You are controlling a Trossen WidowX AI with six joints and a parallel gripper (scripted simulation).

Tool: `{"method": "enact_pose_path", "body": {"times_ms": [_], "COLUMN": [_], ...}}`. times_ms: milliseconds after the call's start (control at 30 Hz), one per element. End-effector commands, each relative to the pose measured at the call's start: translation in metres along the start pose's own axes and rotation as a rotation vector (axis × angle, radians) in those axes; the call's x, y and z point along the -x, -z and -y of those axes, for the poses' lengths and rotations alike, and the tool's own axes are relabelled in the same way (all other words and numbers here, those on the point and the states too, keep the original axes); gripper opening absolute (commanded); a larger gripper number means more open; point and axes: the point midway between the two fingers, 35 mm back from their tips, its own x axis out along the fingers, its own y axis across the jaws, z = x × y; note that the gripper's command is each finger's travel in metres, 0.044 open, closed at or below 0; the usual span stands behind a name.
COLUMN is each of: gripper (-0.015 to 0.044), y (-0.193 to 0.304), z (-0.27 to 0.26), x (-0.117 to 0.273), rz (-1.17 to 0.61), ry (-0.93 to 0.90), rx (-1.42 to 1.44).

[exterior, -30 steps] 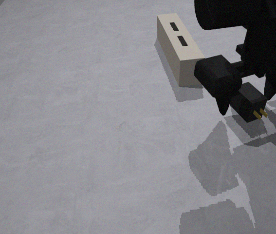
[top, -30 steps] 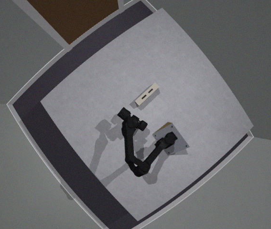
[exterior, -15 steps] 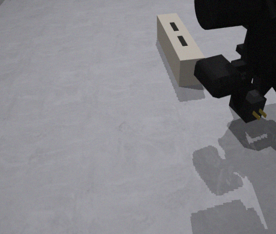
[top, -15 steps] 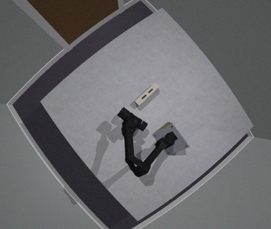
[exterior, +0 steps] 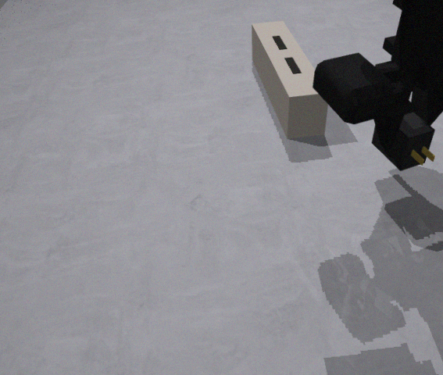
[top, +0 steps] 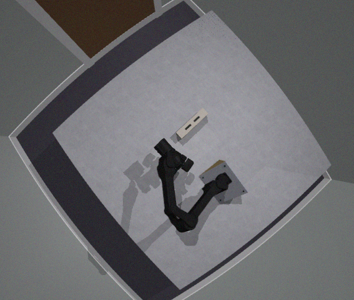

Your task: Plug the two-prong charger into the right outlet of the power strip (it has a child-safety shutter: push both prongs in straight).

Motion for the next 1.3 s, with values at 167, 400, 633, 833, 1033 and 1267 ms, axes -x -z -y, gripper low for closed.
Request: {"method": "enact_pose_path", "body": {"times_ms": [167,400,633,833,1033,1267], "gripper": [0.0,0.0,0.0,0.0,0.0,0.0], "y": [0.004,0.018,0.035,0.049,0.063,0.079], "z": [0.0,-0.001,-0.002,-0.004,-0.007,-0.011], "x": [0.021,0.019,0.015,0.013,0.01,0.006], "rz": [0.002,-0.003,-0.008,-0.012,-0.016,-0.019], "ry": [0.004,-0.002,-0.009,-0.014,-0.019,-0.025], "rx": [-0.006,-0.111,-0.235,-0.342,-0.448,-0.572]}}
